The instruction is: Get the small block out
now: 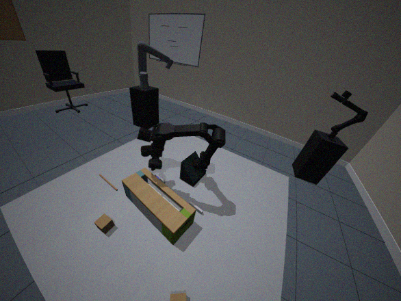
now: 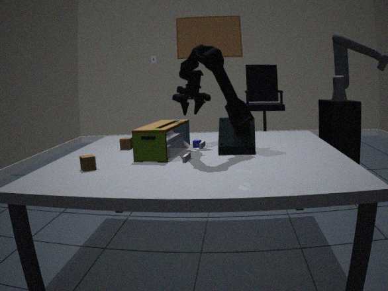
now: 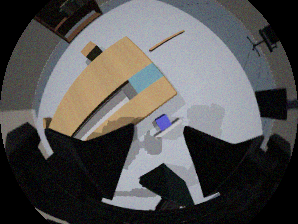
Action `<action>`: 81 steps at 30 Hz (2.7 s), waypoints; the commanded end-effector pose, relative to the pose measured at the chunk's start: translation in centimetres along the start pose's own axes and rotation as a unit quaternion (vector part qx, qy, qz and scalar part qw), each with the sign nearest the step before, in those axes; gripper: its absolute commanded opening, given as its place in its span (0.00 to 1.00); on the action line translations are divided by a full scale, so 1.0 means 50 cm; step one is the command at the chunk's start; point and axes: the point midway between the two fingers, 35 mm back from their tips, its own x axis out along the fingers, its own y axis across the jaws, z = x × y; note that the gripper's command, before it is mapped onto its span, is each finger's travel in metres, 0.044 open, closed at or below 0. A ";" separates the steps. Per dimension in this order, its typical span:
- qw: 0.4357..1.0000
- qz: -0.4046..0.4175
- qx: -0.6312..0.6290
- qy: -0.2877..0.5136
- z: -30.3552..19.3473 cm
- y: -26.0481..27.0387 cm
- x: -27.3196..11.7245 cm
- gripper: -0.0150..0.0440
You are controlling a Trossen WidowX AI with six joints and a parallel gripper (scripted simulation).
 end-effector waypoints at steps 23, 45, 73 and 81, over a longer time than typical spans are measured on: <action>0.392 0.082 0.912 0.093 -0.010 -0.045 -0.012 0.74; 0.323 0.079 0.938 0.101 -0.017 -0.049 0.036 0.74; 0.323 0.078 0.938 0.103 -0.072 -0.050 0.228 0.74; 0.323 0.078 0.938 0.103 -0.078 -0.050 0.253 0.74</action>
